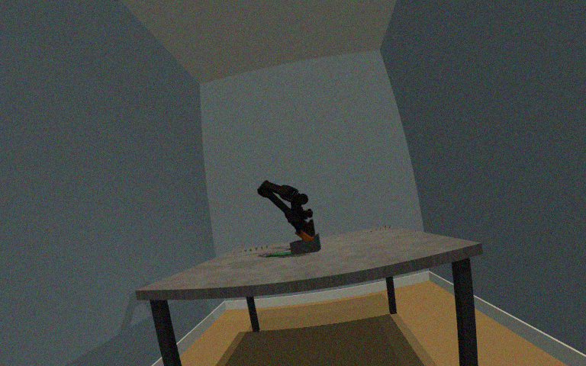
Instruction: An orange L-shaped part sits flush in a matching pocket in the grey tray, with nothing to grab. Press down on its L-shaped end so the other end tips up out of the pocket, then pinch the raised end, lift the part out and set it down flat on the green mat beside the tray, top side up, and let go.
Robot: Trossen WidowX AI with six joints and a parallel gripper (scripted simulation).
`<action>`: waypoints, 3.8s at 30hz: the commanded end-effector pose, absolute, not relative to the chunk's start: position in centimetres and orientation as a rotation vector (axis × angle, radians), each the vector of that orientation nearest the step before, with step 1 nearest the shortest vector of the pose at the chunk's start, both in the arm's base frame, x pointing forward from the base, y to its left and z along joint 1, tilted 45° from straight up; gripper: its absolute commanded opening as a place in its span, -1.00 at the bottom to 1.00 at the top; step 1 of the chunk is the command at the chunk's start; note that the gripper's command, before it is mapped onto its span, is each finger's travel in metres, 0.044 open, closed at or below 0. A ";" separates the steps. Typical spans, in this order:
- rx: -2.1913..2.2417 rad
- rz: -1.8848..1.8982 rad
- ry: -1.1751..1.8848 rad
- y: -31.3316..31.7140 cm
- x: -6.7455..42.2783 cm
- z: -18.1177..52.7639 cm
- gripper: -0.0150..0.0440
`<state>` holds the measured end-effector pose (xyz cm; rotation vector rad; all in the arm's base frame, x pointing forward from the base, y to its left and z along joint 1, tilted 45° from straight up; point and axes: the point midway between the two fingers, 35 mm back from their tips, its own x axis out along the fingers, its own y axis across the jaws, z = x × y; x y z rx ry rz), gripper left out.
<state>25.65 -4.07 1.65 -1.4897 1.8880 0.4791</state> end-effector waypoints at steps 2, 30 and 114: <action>-1.482 0.479 1.878 -3.3 25.9 2.2 -0.49; -1.481 0.480 1.878 -0.6 26.3 4.9 -0.49; -1.486 0.475 1.884 -15.0 19.6 12.6 -0.49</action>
